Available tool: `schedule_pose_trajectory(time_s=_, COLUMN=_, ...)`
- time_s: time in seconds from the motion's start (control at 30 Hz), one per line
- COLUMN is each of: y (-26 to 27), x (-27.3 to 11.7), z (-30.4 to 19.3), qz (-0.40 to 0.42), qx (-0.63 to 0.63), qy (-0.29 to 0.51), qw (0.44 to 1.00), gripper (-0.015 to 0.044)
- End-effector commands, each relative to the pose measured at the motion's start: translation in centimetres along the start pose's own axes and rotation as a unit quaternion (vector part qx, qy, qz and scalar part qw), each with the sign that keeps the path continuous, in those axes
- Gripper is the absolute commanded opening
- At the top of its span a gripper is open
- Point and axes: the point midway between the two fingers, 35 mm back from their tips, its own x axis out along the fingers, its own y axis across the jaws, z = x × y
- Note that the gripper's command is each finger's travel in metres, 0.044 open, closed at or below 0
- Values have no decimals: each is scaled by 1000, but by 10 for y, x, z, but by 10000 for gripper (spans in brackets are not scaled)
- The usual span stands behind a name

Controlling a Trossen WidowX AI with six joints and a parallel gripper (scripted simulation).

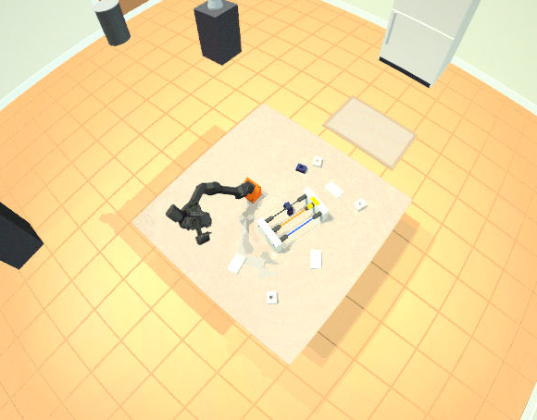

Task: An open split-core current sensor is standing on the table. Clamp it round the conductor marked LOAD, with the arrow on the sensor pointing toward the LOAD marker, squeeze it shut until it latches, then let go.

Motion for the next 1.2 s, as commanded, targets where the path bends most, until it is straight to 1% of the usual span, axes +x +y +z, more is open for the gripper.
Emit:
schedule_pose_trajectory(time_s=0.0, y=1, x=0, z=0, qz=1, qx=7, qy=2, qw=1000, gripper=426)
schedule_pose_trajectory(time_s=0.03, y=5, x=1, z=1, qz=4, qx=29, qy=6, qw=1000, gripper=440)
schedule_pose_trajectory(time_s=0.17, y=33, x=5, z=13, qz=24, qx=198, qy=41, qw=979, gripper=440)
schedule_pose_trajectory(time_s=0.23, y=48, x=7, z=22, qz=34, qx=284, qy=60, qw=956, gripper=440)
schedule_pose_trajectory(time_s=0.33, y=70, x=9, z=41, qz=46, qx=407, qy=87, qw=908, gripper=440)
schedule_pose_trajectory(time_s=0.43, y=91, x=12, z=65, qz=56, qx=520, qy=113, qw=845, gripper=440)
schedule_pose_trajectory(time_s=0.6, y=121, x=12, z=114, qz=72, qx=677, qy=156, qw=716, gripper=440)
schedule_pose_trajectory(time_s=0.87, y=146, x=7, z=177, qz=87, qx=805, qy=204, qw=551, gripper=440)
schedule_pose_trajectory(time_s=1.17, y=165, x=-9, z=265, qz=99, qx=898, qy=267, qw=335, gripper=440)
